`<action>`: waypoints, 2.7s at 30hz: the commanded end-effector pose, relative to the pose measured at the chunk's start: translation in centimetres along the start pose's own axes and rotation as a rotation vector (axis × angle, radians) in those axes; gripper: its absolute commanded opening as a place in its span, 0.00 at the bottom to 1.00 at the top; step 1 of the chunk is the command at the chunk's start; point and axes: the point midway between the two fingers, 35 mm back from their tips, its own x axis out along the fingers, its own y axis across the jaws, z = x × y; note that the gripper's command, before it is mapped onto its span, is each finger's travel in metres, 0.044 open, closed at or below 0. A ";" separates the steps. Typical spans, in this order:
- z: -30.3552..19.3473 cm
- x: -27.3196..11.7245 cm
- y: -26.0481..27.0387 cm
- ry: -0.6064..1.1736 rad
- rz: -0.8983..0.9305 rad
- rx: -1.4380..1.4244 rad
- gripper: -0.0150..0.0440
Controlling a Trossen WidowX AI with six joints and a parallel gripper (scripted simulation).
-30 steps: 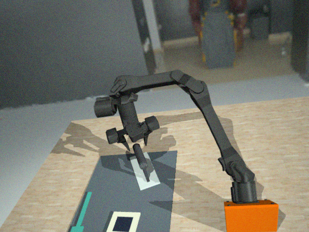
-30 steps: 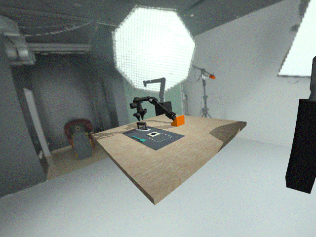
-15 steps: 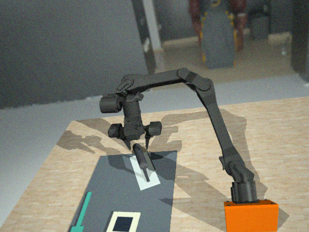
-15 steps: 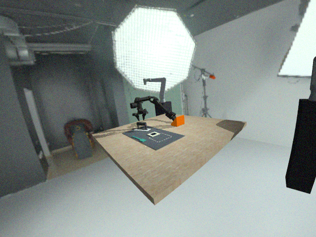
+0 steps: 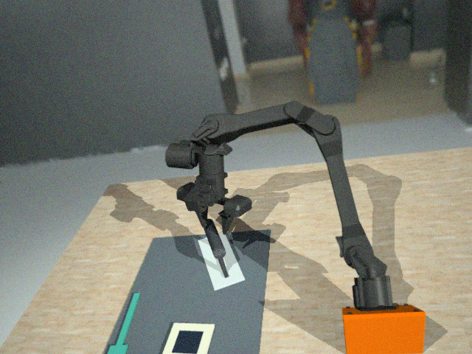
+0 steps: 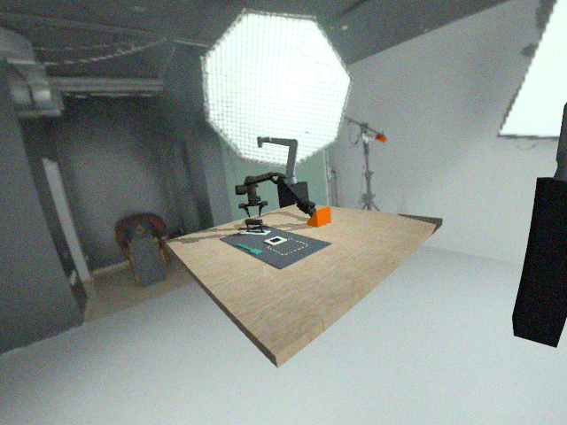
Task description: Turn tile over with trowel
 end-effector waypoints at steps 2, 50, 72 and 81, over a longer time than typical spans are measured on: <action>-0.1 0.1 0.3 -0.047 -0.018 0.153 0.76; -0.9 1.3 2.5 -0.572 0.083 1.638 0.76; -2.1 1.5 3.3 -0.786 0.219 2.110 0.76; -1.6 2.5 2.6 -0.786 0.219 2.110 0.76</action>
